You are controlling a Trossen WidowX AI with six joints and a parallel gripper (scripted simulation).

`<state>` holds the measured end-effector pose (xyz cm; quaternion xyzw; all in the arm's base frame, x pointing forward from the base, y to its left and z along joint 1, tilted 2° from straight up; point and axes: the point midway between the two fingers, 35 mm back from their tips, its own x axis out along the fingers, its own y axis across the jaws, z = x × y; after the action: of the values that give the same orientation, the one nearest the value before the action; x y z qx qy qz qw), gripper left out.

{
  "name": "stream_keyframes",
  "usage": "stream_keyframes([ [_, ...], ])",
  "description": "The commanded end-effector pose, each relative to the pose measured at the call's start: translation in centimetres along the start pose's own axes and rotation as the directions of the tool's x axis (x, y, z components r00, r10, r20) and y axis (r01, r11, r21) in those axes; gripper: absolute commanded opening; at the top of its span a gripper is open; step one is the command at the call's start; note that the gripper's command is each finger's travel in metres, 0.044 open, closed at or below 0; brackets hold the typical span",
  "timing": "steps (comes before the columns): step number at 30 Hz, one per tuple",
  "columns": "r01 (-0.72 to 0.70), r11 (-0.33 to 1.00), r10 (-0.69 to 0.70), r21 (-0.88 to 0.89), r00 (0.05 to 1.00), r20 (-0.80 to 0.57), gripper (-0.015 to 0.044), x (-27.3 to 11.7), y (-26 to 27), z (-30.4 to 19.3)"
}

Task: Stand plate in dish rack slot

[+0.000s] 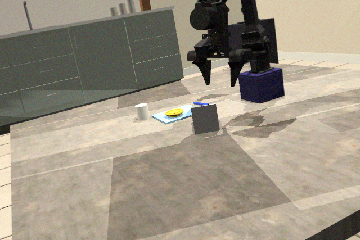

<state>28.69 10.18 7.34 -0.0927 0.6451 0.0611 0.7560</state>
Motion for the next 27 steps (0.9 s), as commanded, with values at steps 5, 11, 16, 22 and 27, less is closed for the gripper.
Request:
stream_keyframes([
  [5,0.038,0.978,-0.021,0.206,0.997,-0.08,0.04,3.1,-10.4,-0.3],
  [11,0.035,0.949,0.0,0.314,0.994,-0.111,0.04,4.9,-18.0,-2.3],
  [16,0.021,0.925,0.025,0.381,0.993,-0.114,0.04,6.1,-23.5,-4.7],
  [22,0.02,0.924,0.026,0.383,0.993,-0.114,0.04,6.5,-23.7,-4.8],
  [27,0.02,0.924,0.026,0.383,0.993,-0.114,0.04,7.3,-23.7,-4.8],
])
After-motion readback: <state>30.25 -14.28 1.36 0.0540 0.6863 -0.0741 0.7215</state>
